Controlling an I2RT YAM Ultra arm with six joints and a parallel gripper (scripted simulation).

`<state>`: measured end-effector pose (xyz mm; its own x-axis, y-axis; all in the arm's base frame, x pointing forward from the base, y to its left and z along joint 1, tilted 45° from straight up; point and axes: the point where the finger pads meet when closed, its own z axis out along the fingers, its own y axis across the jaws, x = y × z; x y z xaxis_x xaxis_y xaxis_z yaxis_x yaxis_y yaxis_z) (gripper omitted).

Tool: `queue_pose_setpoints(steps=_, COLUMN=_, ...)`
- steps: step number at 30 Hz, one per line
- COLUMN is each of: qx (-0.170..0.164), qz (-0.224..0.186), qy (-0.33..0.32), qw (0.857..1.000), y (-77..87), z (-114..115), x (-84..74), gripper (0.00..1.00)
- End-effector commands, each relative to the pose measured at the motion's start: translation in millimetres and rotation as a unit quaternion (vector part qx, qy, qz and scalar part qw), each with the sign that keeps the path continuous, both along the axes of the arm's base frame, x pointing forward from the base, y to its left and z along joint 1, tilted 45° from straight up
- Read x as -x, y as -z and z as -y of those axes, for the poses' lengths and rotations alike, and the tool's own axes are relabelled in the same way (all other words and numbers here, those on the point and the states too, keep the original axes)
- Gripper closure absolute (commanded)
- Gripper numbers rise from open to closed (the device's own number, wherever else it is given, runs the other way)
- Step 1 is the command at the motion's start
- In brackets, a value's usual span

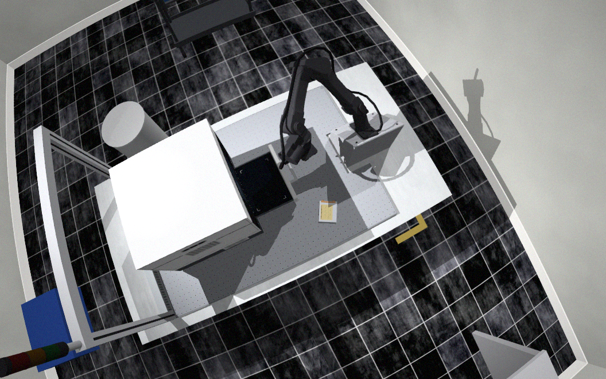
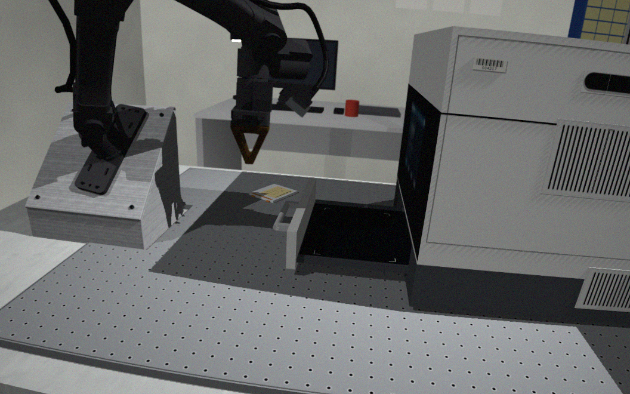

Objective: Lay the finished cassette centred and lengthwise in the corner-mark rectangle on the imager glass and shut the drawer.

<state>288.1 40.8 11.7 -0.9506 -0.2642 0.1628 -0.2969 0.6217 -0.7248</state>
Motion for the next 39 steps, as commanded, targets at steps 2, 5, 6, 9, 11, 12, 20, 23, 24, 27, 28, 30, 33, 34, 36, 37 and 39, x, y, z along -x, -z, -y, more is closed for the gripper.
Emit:
queue_pose_setpoints(steps=2, qx=0.014, qz=-0.049, qy=-0.094, qw=0.994, y=17.9, z=8.2, x=-19.7, gripper=0.65)
queue_pose_setpoints(steps=5, qx=0.017, qz=-0.062, qy=-0.132, qw=0.989, y=15.8, z=14.1, x=-33.3, gripper=0.65)
queue_pose_setpoints(steps=6, qx=0.021, qz=-0.071, qy=-0.145, qw=0.987, y=18.3, z=16.8, x=-36.6, gripper=0.65)
queue_pose_setpoints(steps=9, qx=0.032, qz=-0.100, qy=-0.183, qw=0.977, y=25.8, z=24.9, x=-46.3, gripper=0.65)
queue_pose_setpoints(steps=11, qx=0.039, qz=-0.120, qy=-0.208, qw=0.970, y=27.4, z=26.7, x=-48.4, gripper=0.65)
queue_pose_setpoints(steps=12, qx=0.039, qz=-0.120, qy=-0.208, qw=0.970, y=27.4, z=26.7, x=-48.4, gripper=0.65)
queue_pose_setpoints(steps=20, qx=0.058, qz=-0.186, qy=-0.305, qw=0.932, y=29.1, z=18.8, x=-47.1, gripper=0.65)
queue_pose_setpoints(steps=23, qx=0.066, qz=-0.213, qy=-0.341, qw=0.913, y=29.7, z=18.4, x=-46.8, gripper=0.65)
queue_pose_setpoints(steps=24, qx=0.069, qz=-0.222, qy=-0.353, qw=0.906, y=29.8, z=18.4, x=-46.8, gripper=0.65)
queue_pose_setpoints(steps=27, qx=0.080, qz=-0.249, qy=-0.388, qw=0.884, y=29.8, z=18.4, x=-46.8, gripper=0.65)
queue_pose_setpoints(steps=28, qx=0.083, qz=-0.257, qy=-0.399, qw=0.876, y=29.8, z=18.4, x=-46.8, gripper=0.65)
queue_pose_setpoints(steps=30, qx=0.083, qz=-0.257, qy=-0.399, qw=0.876, y=29.8, z=18.4, x=-46.8, gripper=0.65)
queue_pose_setpoints(steps=33, qx=0.092, qz=-0.283, qy=-0.431, qw=0.852, y=29.8, z=19.9, x=-46.9, gripper=0.65)
queue_pose_setpoints(steps=34, qx=0.095, qz=-0.292, qy=-0.441, qw=0.844, y=29.8, z=20.8, x=-47.0, gripper=0.65)
queue_pose_setpoints(steps=36, qx=0.100, qz=-0.308, qy=-0.460, qw=0.827, y=29.8, z=22.8, x=-47.1, gripper=0.65)
queue_pose_setpoints(steps=37, qx=0.103, qz=-0.317, qy=-0.469, qw=0.818, y=29.8, z=24.0, x=-47.1, gripper=0.65)
queue_pose_setpoints(steps=39, qx=0.108, qz=-0.333, qy=-0.488, qw=0.799, y=29.8, z=25.1, x=-47.2, gripper=0.65)
